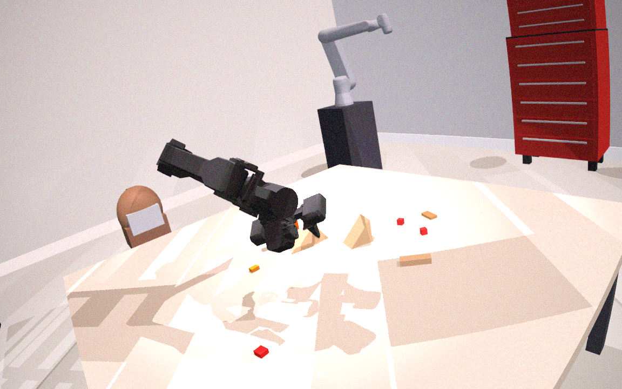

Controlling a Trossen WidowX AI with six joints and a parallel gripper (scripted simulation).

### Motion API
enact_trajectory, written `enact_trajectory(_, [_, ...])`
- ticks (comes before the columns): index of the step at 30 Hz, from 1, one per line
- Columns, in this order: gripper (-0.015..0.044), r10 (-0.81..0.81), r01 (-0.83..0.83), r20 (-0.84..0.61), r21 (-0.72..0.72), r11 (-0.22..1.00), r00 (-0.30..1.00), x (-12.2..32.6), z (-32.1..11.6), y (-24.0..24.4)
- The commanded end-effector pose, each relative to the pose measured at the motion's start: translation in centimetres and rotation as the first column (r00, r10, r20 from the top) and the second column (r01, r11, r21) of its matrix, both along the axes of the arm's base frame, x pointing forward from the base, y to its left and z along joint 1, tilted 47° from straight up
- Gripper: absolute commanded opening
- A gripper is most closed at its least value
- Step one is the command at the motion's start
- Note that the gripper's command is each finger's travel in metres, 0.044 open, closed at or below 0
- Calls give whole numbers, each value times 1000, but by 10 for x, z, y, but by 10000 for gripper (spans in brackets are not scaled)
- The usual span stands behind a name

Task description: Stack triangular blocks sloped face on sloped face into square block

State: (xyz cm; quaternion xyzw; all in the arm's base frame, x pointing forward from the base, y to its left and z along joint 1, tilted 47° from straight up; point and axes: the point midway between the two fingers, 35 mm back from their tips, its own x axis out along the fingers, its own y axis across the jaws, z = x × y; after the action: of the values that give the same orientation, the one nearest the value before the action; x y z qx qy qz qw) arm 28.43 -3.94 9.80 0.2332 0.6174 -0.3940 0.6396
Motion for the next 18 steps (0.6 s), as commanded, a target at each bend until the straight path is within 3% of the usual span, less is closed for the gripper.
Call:
enact_trajectory(1, [0, 102, -103, -42, -18, 995, 994, -1, -3, 1])
enact_trajectory(18, [0, 577, -604, -264, -30, 796, 773, -3, -6, 3])
